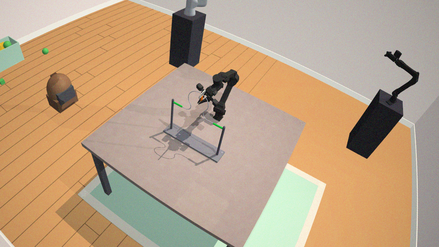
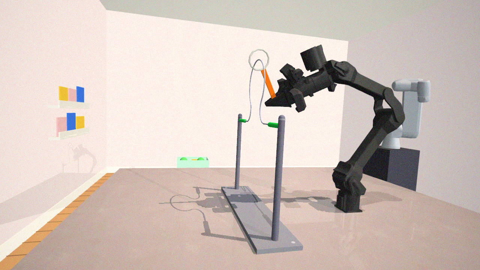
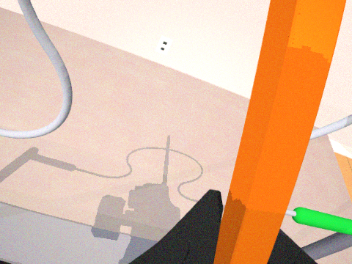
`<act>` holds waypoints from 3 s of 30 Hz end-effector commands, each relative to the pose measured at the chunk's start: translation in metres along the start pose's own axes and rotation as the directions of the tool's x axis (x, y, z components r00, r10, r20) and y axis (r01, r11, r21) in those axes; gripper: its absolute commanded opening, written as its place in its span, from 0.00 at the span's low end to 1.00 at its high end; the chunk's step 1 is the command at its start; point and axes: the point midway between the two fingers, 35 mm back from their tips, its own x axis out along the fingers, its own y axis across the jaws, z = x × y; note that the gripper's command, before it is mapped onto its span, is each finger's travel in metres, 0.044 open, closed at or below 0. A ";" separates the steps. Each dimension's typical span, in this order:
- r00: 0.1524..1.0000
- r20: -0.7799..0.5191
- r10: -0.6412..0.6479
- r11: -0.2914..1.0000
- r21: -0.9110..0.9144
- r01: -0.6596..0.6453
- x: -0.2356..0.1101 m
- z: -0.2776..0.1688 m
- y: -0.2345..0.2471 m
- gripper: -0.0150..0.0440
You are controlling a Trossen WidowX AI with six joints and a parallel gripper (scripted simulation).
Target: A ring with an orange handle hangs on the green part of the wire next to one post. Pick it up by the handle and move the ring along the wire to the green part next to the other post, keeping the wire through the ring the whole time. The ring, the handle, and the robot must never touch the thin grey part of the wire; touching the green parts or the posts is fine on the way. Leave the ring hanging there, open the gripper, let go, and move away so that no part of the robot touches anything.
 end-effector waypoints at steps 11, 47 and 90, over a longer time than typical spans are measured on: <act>0.995 0.032 -0.093 0.982 -0.162 0.097 0.000 0.000 -0.008 0.00; 0.943 0.170 -0.288 0.782 -0.526 0.333 -0.002 0.007 -0.027 0.00; 0.821 0.406 -0.401 0.315 -0.781 0.540 -0.010 0.024 -0.043 0.00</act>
